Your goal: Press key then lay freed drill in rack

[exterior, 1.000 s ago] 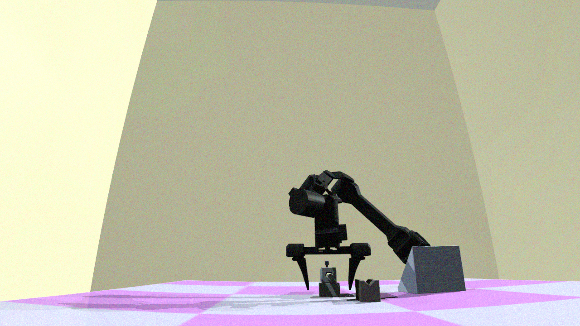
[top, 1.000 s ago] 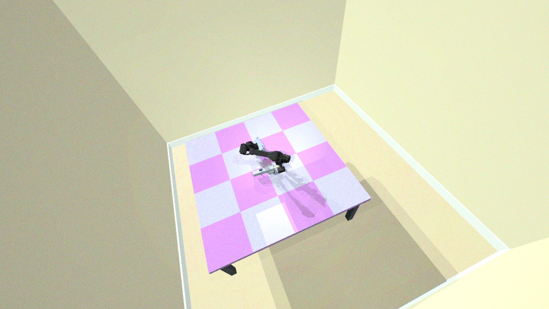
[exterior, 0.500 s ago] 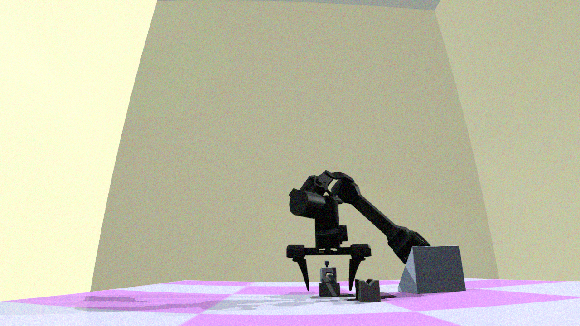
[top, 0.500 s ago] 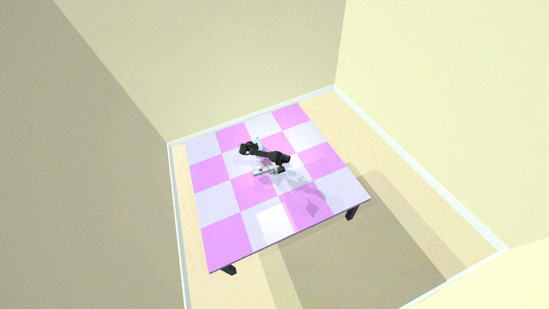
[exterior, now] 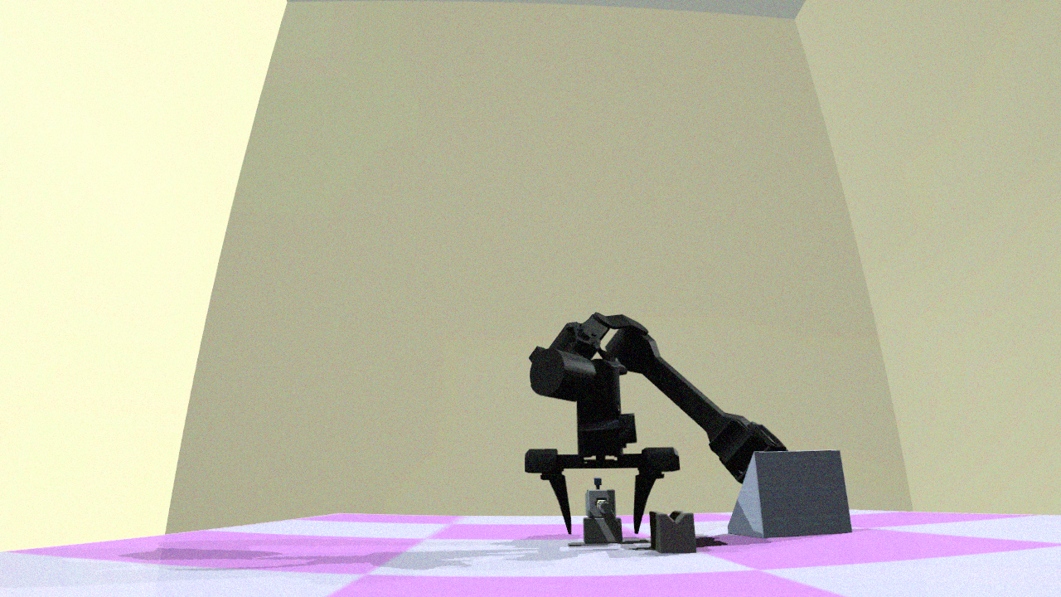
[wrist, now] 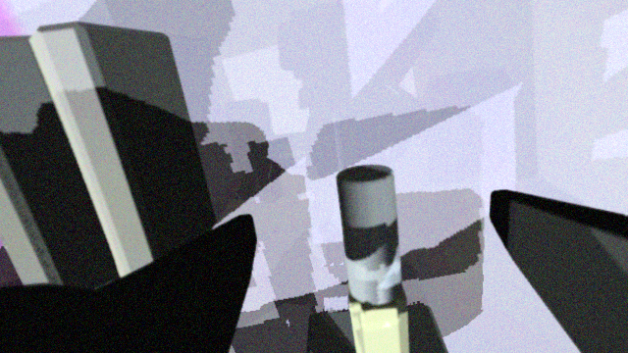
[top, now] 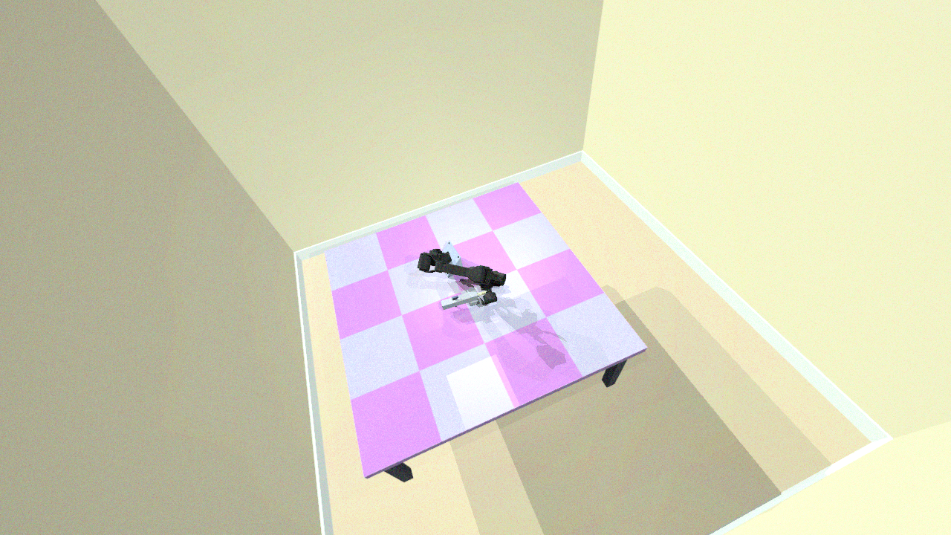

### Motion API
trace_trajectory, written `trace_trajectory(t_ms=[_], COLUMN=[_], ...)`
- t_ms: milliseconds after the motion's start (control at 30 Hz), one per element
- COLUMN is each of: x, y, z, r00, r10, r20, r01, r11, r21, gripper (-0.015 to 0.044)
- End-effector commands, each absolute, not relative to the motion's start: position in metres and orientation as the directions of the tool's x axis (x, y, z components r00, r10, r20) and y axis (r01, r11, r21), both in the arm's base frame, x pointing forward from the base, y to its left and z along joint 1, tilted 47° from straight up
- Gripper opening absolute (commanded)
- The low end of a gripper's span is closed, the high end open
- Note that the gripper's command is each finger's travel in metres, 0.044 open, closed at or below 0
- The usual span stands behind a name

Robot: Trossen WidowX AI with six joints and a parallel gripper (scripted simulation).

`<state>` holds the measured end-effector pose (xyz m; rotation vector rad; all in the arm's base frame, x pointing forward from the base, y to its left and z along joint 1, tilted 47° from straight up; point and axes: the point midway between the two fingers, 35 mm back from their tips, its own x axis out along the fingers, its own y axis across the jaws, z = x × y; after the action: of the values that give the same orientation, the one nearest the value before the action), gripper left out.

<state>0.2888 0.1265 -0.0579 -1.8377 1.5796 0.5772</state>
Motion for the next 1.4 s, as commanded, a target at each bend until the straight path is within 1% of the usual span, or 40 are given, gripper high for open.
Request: trace_trajectory(t_ms=[0,333,433,1367], x=[0.289,0.289,0.289,0.289], y=[0.127,0.127,0.127,0.140], z=[-0.058,-0.058,-0.058,-0.068], r00=[0.181,0.181,0.181,0.180], r10=[-0.700,-0.700,-0.700,-0.703], r20=[-0.691,-0.691,-0.691,-0.688], r01=[-0.980,-0.980,-0.980,-0.981], r11=[-0.074,-0.074,-0.074,-0.076], r21=[-0.183,-0.183,-0.183,-0.179], gripper=[0.0282,0.0020,0.0000,0.0000])
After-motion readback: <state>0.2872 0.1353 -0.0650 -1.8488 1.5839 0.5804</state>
